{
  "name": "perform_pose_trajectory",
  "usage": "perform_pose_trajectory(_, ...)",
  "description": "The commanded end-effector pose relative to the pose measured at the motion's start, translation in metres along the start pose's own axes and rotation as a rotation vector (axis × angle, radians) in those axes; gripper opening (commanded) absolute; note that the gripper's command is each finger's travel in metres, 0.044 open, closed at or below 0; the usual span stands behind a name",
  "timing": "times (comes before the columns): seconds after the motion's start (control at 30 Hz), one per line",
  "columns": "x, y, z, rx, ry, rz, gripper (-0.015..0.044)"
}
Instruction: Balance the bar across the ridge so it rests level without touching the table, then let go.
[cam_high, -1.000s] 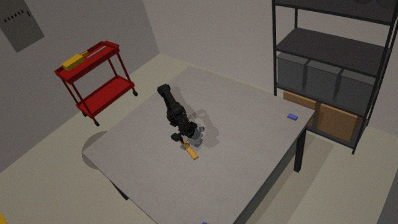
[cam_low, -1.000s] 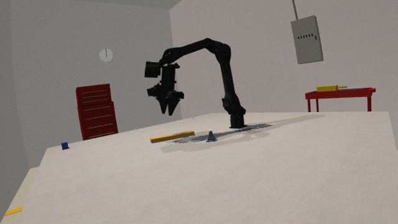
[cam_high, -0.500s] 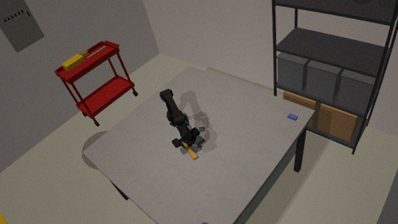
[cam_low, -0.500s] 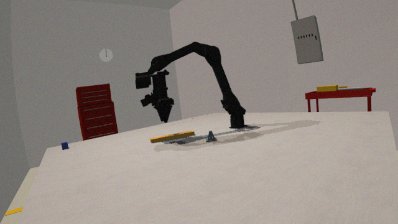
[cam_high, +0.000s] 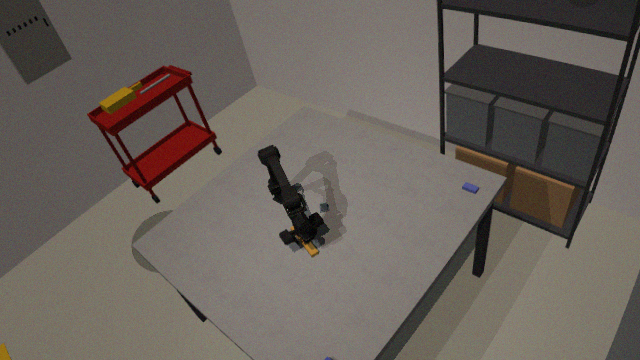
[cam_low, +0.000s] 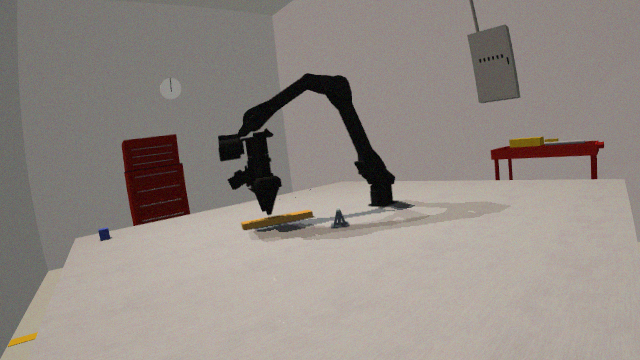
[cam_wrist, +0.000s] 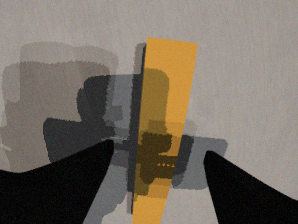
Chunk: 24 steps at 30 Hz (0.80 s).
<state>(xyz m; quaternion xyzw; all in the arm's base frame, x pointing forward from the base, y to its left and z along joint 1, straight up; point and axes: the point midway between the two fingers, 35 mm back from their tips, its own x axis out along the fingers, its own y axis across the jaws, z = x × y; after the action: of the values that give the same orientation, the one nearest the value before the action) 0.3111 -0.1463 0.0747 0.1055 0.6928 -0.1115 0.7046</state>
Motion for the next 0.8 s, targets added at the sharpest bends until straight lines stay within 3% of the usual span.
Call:
perform_pose_trajectory(0.0, 0.002, 0.0, 0.001, 0.005, -0.008, 0.002, 0.0315)
perform_pose_trajectory(0.77, 0.026, 0.0, 0.002, 0.005, -0.008, 0.003, 0.0315)
